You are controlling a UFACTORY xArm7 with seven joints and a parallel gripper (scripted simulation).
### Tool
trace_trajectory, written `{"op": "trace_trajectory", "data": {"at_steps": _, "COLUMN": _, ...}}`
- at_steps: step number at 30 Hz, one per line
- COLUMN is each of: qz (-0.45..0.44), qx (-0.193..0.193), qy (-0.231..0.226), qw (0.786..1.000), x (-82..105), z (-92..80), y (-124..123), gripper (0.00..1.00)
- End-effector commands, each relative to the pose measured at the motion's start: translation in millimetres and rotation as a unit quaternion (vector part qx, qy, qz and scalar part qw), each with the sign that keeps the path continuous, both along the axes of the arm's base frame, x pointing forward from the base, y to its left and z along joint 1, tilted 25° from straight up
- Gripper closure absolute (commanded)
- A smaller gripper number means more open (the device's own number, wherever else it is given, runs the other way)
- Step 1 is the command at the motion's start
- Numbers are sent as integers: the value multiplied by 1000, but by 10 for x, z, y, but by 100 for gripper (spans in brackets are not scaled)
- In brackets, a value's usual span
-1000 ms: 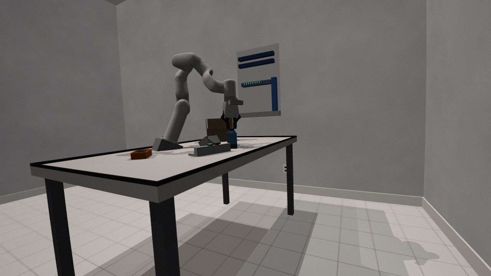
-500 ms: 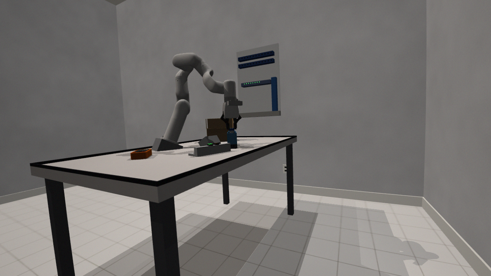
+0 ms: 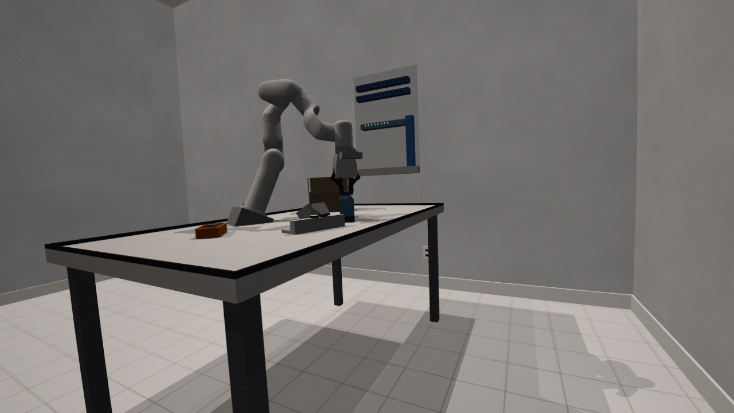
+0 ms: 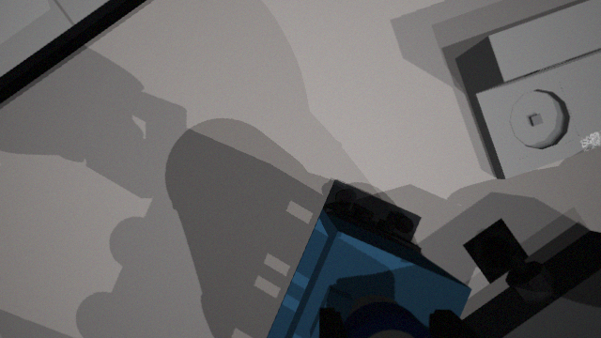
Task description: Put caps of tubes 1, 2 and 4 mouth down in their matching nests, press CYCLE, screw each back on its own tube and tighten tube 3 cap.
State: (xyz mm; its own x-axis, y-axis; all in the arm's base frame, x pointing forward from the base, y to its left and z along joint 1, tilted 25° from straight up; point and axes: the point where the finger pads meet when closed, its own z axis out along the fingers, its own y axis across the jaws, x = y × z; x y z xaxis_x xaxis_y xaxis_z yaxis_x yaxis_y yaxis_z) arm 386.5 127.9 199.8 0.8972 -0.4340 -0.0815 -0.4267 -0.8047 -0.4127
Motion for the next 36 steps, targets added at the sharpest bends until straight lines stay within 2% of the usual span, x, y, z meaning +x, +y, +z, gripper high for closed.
{"op": "trace_trajectory", "data": {"at_steps": 1, "qz": -1, "qx": 1, "qy": -2, "qw": 1000, "x": 13, "z": 15, "y": -3, "gripper": 100}}
{"op": "trace_trajectory", "data": {"at_steps": 9, "qz": -1, "qx": 1, "qy": -2, "qw": 1000, "x": 13, "z": 15, "y": -3, "gripper": 100}}
{"op": "trace_trajectory", "data": {"at_steps": 18, "qz": -106, "qx": 14, "qy": 45, "qw": 993, "x": 14, "z": 12, "y": -1, "gripper": 100}}
{"op": "trace_trajectory", "data": {"at_steps": 28, "qz": -254, "qx": 33, "qy": 112, "qw": 960, "x": 15, "z": 7, "y": 1, "gripper": 100}}
{"op": "trace_trajectory", "data": {"at_steps": 30, "qz": -254, "qx": 33, "qy": 112, "qw": 960, "x": 15, "z": 7, "y": 1, "gripper": 100}}
{"op": "trace_trajectory", "data": {"at_steps": 36, "qz": -340, "qx": 44, "qy": 150, "qw": 927, "x": 15, "z": 5, "y": 2, "gripper": 100}}
